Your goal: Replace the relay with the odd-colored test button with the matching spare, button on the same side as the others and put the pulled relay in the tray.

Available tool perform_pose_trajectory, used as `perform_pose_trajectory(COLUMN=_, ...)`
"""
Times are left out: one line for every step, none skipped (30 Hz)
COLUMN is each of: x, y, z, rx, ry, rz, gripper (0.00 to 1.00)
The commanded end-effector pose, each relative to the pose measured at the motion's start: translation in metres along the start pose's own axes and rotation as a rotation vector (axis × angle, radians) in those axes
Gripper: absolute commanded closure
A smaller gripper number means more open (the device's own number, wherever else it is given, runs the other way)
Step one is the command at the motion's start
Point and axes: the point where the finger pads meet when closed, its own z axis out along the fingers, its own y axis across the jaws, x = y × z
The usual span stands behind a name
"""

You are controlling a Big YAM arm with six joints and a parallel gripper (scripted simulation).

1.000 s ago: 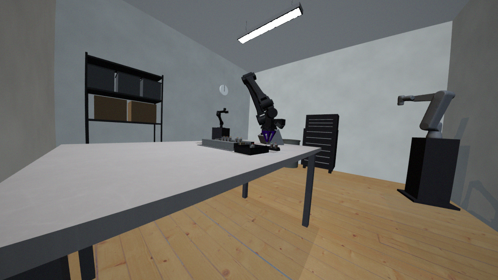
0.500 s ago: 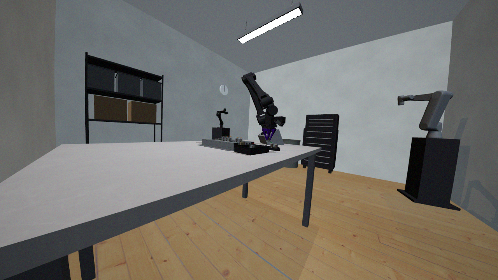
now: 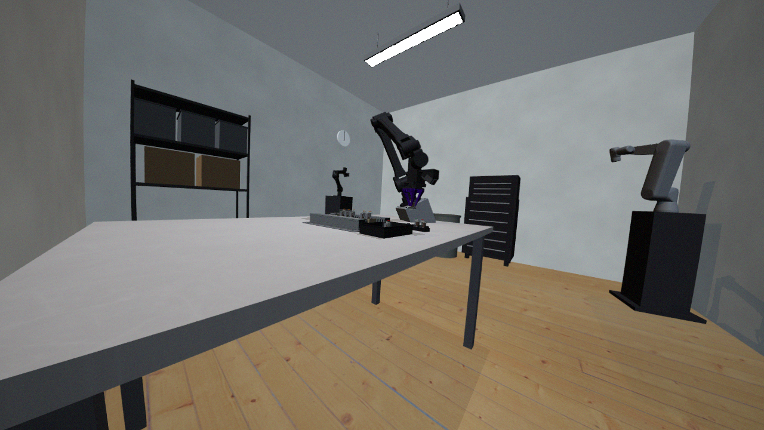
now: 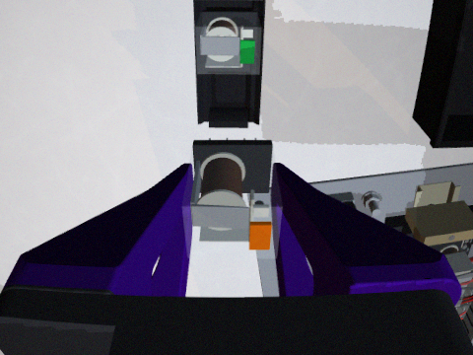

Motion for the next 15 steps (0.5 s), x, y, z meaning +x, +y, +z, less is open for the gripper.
perform_pose_trajectory(x=-0.013, y=-0.011, z=-0.021, rx=0.024, ry=-0.031, rz=0.019, gripper=1.0)
perform_pose_trajectory(x=-0.013, y=-0.012, z=-0.024, rx=0.026, ry=-0.034, rz=0.021, gripper=1.0)
perform_pose_trajectory(x=-0.013, y=-0.012, z=-0.025, rx=0.028, ry=-0.036, rz=0.022, gripper=1.0)
perform_pose_trajectory(x=-0.013, y=-0.013, z=-0.027, rx=0.029, ry=-0.037, rz=0.024, gripper=1.0)
perform_pose_trajectory(x=-0.013, y=-0.014, z=-0.027, rx=0.03, ry=-0.038, rz=0.026, gripper=1.0)
perform_pose_trajectory(x=-0.013, y=-0.015, z=-0.028, rx=0.03, ry=-0.038, rz=0.028, gripper=1.0)
perform_pose_trajectory(x=-0.012, y=-0.016, z=-0.028, rx=0.031, ry=-0.039, rz=0.03, gripper=1.0)
perform_pose_trajectory(x=-0.012, y=-0.016, z=-0.028, rx=0.031, ry=-0.038, rz=0.032, gripper=1.0)
perform_pose_trajectory(x=-0.012, y=-0.016, z=-0.026, rx=0.029, ry=-0.036, rz=0.031, gripper=1.0)
perform_pose_trajectory(x=-0.011, y=-0.014, z=-0.024, rx=0.026, ry=-0.031, rz=0.03, gripper=1.0)
perform_pose_trajectory(x=-0.011, y=-0.014, z=-0.024, rx=0.026, ry=-0.031, rz=0.03, gripper=1.0)
perform_pose_trajectory(x=-0.011, y=-0.014, z=-0.024, rx=0.026, ry=-0.031, rz=0.03, gripper=1.0)
perform_pose_trajectory(x=-0.01, y=-0.012, z=-0.021, rx=0.021, ry=-0.025, rz=0.027, gripper=1.0)
perform_pose_trajectory(x=-0.009, y=-0.01, z=-0.019, rx=0.017, ry=-0.02, rz=0.025, gripper=1.0)
perform_pose_trajectory(x=-0.007, y=-0.008, z=-0.017, rx=0.013, ry=-0.016, rz=0.023, gripper=1.0)
